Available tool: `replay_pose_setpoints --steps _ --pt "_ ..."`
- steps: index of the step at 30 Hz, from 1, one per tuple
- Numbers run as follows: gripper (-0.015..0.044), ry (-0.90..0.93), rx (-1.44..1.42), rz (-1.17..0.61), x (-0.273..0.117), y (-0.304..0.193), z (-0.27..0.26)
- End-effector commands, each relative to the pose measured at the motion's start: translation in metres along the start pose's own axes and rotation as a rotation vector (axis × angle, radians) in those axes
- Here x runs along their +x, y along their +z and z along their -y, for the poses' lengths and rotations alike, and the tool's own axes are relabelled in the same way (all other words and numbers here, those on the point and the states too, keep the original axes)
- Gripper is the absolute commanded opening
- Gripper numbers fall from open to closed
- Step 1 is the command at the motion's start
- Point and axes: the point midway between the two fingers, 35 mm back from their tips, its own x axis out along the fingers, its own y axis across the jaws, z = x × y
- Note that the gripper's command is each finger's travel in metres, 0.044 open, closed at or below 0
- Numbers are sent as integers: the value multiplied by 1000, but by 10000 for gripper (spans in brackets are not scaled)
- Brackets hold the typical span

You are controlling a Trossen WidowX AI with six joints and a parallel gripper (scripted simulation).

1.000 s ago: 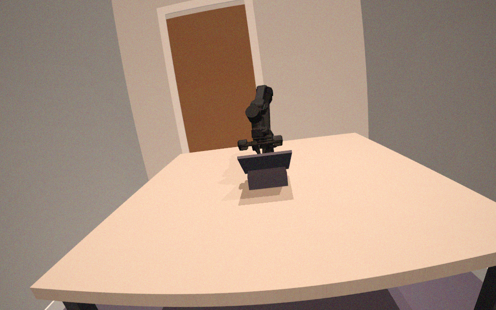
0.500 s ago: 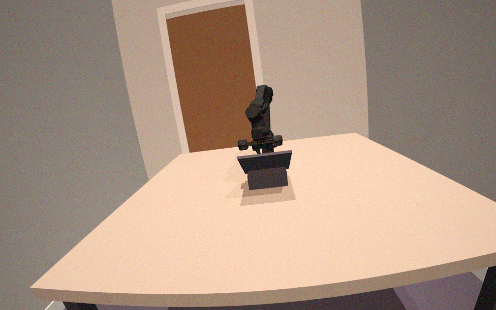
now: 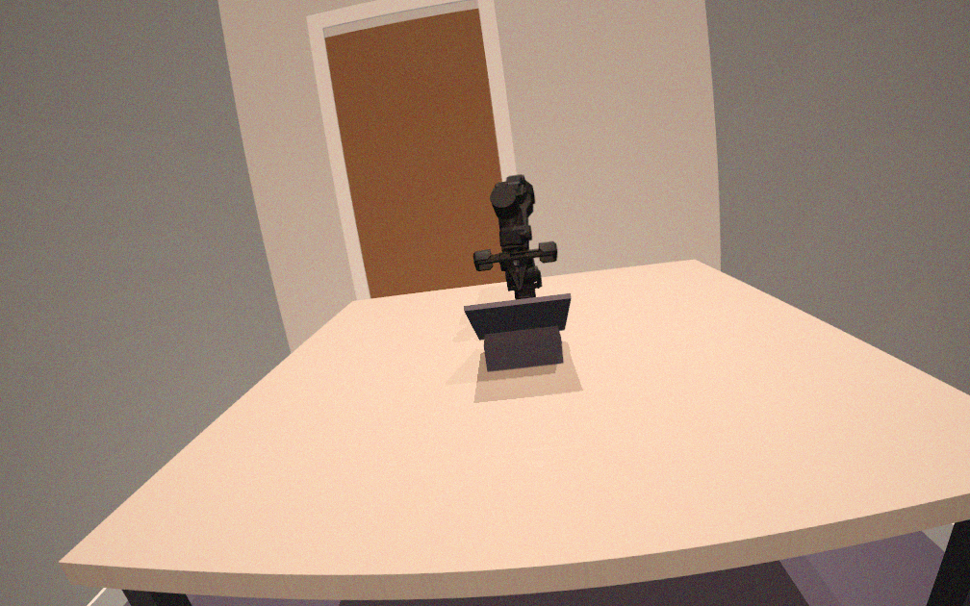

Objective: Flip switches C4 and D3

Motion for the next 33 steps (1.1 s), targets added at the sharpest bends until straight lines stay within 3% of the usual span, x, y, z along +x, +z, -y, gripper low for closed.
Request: replay_pose_setpoints --steps 1,8,33 --pt "0 -6 6 -7 2 -11 -3" --pt "0 -6 6 20 37 -12 -3" --pt "0 -6 6 21 61 -12 -3"
